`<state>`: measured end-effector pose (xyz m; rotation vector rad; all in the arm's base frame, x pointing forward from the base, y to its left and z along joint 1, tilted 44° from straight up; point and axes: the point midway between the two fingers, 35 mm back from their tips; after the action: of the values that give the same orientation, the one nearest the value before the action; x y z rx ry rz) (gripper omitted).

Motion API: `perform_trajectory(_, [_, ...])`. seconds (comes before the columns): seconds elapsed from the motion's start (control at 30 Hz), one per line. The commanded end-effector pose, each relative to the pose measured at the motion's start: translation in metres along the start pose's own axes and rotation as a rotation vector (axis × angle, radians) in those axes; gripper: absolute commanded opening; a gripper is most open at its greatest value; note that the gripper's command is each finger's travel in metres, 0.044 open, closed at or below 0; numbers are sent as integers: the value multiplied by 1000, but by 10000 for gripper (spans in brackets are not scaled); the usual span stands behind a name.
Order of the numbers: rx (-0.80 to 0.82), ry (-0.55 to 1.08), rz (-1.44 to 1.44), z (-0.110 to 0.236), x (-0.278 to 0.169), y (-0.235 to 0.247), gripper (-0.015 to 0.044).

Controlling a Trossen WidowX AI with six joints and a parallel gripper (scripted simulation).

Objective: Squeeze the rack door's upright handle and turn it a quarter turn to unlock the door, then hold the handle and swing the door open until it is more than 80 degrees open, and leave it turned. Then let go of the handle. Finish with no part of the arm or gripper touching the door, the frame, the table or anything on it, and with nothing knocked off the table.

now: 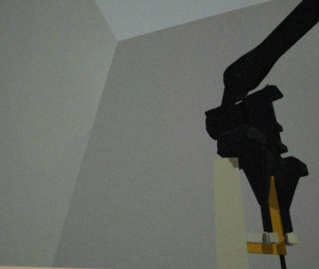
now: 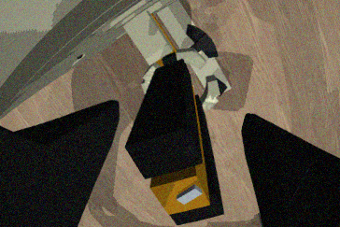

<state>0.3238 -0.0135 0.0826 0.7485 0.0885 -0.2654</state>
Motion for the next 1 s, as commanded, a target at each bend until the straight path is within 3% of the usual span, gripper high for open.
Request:
perform_trajectory(0.0, [3, 0, -176, 0, 0, 0, 295])
perform_trajectory(0.6, [3, 1, -1059, 0, 0, 0, 295])
perform_trajectory(0.8, [3, 1, -1092, 0, 0, 0, 295])
perform_trajectory(0.97, [3, 1, -1092, 0, 0, 0, 261])
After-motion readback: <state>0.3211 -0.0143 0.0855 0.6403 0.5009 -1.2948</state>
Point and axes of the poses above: the point midway between the two fingers, 35 mm back from their tips, its own z axis back along the fingers, its own y axis across the jaws, x = y × z, and after that the axes turned 15 degrees about z, right-handed
